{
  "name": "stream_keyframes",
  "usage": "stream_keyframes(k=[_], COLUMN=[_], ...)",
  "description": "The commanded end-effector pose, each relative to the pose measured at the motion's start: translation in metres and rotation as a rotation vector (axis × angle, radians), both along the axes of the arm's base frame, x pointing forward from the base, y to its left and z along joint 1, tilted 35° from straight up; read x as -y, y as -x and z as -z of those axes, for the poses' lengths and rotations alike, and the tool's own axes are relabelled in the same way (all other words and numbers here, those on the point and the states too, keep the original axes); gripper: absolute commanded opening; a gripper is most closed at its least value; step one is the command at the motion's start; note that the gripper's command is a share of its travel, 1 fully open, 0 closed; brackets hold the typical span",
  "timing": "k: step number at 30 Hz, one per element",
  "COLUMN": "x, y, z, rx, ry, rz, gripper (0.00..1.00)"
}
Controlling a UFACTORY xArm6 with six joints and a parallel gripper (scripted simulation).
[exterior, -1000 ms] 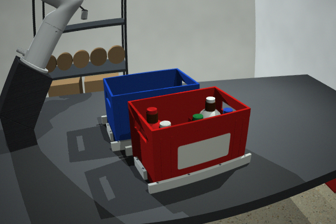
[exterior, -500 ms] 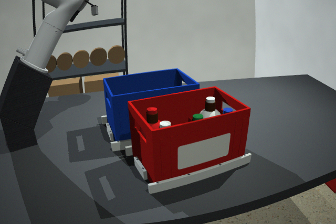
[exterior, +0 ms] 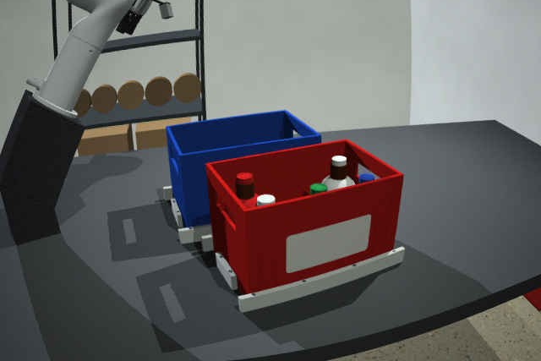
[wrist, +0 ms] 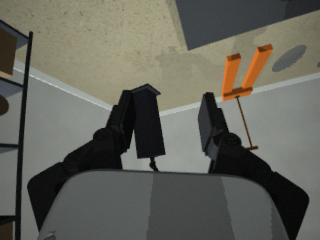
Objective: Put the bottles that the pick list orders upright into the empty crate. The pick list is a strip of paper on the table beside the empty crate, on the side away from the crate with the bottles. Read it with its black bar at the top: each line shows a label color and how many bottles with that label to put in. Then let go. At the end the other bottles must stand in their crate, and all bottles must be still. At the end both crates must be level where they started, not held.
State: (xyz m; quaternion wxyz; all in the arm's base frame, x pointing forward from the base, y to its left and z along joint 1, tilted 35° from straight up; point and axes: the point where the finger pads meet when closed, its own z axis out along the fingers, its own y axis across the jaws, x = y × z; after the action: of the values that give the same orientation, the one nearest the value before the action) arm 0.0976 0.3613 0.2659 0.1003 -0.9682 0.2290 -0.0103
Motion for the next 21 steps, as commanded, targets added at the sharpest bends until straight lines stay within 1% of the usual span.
stream_keyframes(k=[1,2,4,6,8,10,11,14,17,21], x=[0.011,0.015,0.021,0.022,0.029,0.029,0.032,0.04,0.05,0.058], y=[-0.015,-0.018,-0.025,-0.028,-0.035,-0.035,-0.038,-0.048,-0.058,-0.067], z=[-0.008,-0.01,-0.013,-0.014,-0.017,-0.017,-0.019,-0.023,-0.029,-0.034], rx=[0.069,0.088,0.088,0.088,0.142,0.142,0.163,0.163,0.239,0.239], ry=[-0.007,-0.009,-0.009,-0.009,-0.014,-0.014,-0.016,-0.015,-0.024,-0.024], rz=[0.045,0.057,0.057,0.057,0.095,0.095,0.11,0.11,0.165,0.165], gripper=[0.65,0.65,0.65,0.65,0.65,0.65,0.65,0.65,0.65,0.65])
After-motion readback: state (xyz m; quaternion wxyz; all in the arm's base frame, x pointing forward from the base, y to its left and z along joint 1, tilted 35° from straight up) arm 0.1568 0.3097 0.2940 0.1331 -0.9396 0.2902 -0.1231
